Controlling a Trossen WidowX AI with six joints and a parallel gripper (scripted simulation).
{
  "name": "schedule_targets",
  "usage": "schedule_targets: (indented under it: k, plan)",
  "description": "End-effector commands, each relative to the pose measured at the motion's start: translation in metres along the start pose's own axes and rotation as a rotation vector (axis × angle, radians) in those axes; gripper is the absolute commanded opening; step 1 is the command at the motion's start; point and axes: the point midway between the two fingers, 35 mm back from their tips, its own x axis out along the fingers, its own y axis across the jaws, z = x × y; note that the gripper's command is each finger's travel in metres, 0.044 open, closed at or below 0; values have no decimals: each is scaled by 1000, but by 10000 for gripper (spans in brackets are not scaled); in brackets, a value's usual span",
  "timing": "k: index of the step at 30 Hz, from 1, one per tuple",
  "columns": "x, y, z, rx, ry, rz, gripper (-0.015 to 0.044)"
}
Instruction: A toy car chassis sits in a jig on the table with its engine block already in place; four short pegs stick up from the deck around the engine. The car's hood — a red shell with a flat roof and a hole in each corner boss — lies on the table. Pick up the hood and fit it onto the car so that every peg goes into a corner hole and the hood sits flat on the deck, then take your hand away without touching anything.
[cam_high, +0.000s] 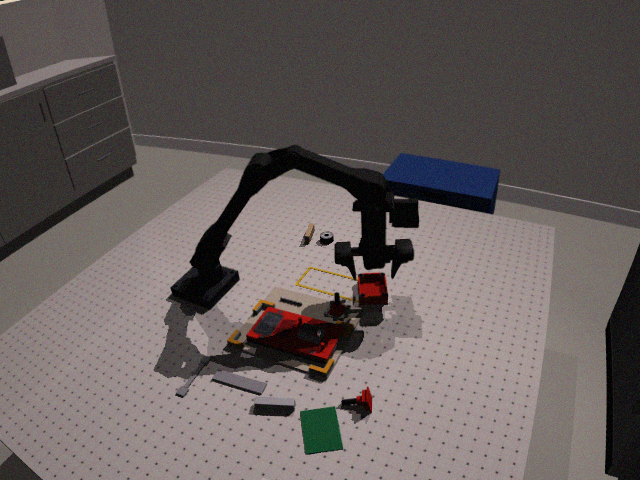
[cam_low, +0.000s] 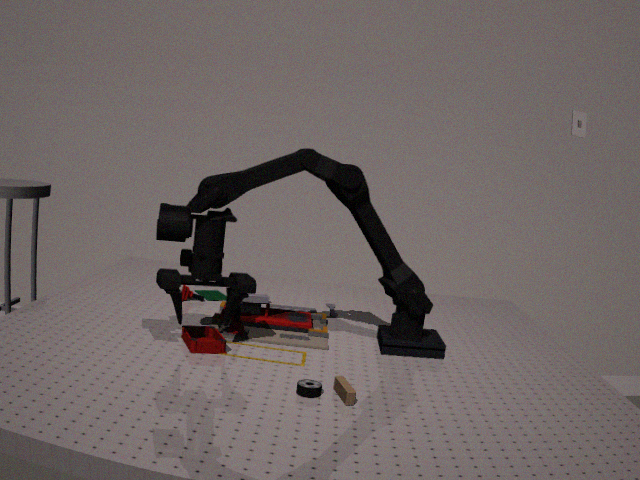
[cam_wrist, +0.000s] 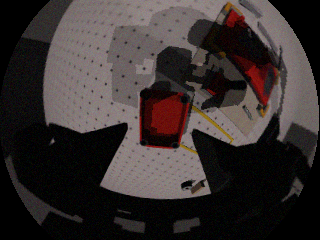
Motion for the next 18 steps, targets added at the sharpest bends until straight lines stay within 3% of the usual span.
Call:
schedule_targets:
  k: [1, 18]
  plan:
    - [6, -2, 1, 2, -3, -8, 440]
    - [13, -3, 1, 2, -3, -8, 440]
